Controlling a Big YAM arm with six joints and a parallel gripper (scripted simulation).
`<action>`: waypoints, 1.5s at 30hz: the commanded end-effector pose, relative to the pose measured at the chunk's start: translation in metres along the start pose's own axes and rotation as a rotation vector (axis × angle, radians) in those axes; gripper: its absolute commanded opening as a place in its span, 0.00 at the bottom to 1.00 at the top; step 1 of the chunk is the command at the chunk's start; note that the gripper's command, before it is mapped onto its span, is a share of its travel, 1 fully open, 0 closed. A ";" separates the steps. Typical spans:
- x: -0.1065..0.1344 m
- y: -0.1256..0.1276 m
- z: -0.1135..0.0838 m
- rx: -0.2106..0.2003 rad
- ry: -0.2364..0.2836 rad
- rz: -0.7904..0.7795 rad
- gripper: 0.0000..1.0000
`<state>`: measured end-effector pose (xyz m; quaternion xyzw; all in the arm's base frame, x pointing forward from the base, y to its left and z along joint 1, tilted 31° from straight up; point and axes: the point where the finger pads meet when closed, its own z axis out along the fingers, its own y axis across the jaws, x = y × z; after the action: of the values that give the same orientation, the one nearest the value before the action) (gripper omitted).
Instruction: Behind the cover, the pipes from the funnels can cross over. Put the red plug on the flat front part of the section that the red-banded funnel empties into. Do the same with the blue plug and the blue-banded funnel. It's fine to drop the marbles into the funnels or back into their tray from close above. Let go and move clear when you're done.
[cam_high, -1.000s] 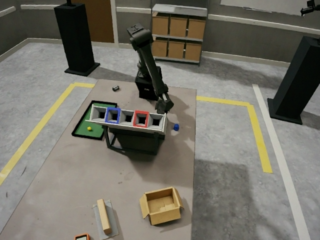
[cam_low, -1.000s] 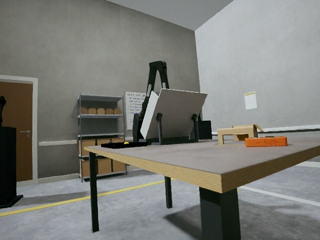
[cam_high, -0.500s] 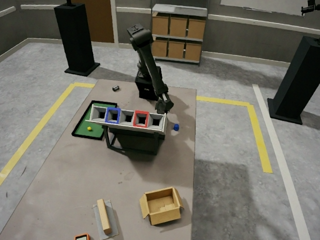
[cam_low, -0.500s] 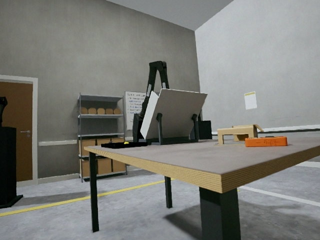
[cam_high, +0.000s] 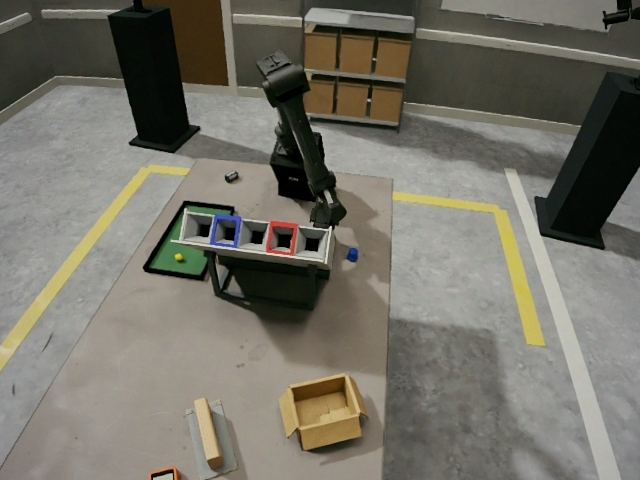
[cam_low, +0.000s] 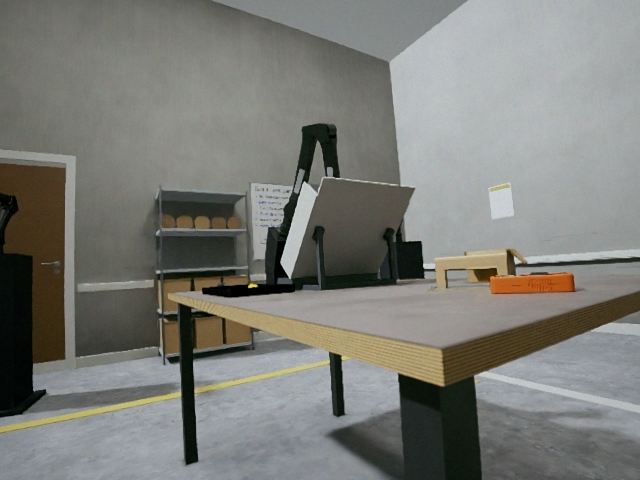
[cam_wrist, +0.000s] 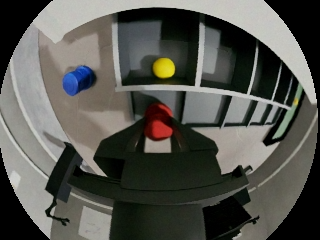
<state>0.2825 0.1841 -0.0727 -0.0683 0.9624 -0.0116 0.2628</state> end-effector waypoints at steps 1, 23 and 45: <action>-0.001 -0.001 0.005 -0.001 -0.001 -0.004 0.00; -0.003 0.000 0.010 -0.002 -0.004 0.002 0.00; -0.003 0.000 0.010 -0.002 -0.004 0.002 0.59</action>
<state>0.2851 0.1837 -0.0796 -0.0691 0.9625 -0.0120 0.2619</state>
